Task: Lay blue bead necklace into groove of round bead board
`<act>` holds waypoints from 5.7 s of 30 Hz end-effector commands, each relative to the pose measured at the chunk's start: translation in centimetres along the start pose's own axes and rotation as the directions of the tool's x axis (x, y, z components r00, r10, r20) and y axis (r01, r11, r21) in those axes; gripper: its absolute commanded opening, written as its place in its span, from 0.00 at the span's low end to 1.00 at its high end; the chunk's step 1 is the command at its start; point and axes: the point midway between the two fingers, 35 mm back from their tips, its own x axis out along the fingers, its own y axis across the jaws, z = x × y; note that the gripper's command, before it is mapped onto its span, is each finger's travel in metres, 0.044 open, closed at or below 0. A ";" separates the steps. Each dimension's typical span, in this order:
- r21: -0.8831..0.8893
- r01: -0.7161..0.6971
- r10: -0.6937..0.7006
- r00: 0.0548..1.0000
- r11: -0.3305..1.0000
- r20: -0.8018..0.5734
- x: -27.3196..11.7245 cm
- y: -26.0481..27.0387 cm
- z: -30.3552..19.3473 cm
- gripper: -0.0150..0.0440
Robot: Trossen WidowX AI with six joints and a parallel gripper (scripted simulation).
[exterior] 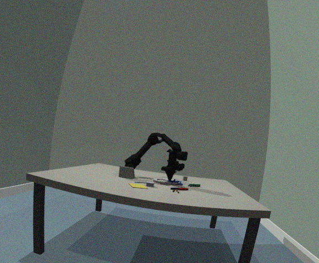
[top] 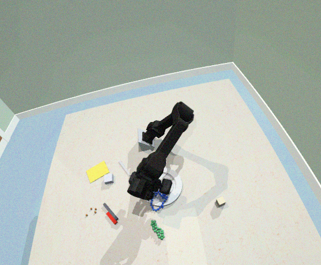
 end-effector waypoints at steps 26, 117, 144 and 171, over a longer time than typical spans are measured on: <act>0.003 -0.004 0.004 1.000 1.000 -0.010 0.3 0.1 -0.2 0.25; -0.057 -0.005 0.004 1.000 0.998 -0.006 0.4 1.0 6.0 0.46; -0.064 0.001 -0.001 1.000 0.998 -0.002 0.5 1.0 6.2 0.25; -0.056 -0.004 0.004 1.000 0.998 -0.008 -2.0 0.9 5.8 0.25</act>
